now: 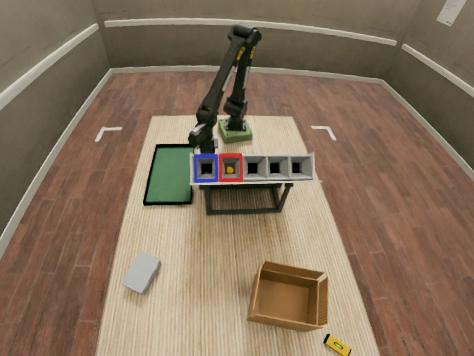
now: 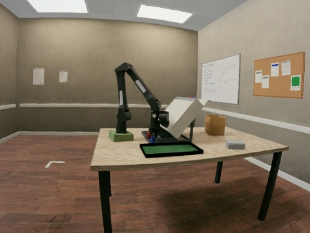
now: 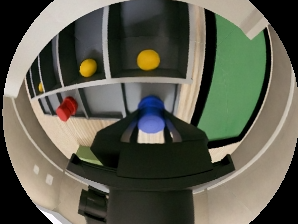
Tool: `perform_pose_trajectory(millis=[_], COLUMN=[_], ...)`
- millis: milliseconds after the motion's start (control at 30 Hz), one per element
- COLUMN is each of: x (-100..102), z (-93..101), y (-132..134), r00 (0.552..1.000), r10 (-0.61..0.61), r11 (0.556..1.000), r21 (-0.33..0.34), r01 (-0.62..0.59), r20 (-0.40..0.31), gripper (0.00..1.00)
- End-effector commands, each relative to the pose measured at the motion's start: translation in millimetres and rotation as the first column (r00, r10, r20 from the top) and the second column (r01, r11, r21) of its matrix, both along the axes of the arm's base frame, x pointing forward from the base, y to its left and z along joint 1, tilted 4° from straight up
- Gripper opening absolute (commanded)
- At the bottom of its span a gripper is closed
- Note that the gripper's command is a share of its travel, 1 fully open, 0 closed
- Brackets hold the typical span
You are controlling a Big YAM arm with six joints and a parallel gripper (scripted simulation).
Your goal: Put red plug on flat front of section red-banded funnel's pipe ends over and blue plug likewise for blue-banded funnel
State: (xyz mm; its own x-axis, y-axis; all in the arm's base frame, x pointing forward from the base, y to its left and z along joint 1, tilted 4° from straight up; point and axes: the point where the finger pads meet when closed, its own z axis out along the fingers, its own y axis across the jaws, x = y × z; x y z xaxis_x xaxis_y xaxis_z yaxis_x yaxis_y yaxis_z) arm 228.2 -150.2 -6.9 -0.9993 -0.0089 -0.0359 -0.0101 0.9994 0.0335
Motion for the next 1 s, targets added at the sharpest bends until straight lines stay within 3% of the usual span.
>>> perform_pose_trajectory(millis=[0, 400, 433, 967], x=[8.8, 10.6, 7.7, 7.7], z=[0.1, -2.2, 2.1, 2.1], y=[-0.1, 1.5, -2.1, -2.1], r00=[1.000, 1.000, 1.000, 1.000], r10=[0.000, -0.001, -0.001, -0.001], r11=[1.000, 1.000, 1.000, 1.000], r21=[-0.011, -0.011, -0.011, -0.011], r01=[0.000, 0.001, 0.001, 0.001], r20=[0.016, 0.017, 0.017, 0.017], gripper=[0.00, 0.00, 0.59, 0.59])
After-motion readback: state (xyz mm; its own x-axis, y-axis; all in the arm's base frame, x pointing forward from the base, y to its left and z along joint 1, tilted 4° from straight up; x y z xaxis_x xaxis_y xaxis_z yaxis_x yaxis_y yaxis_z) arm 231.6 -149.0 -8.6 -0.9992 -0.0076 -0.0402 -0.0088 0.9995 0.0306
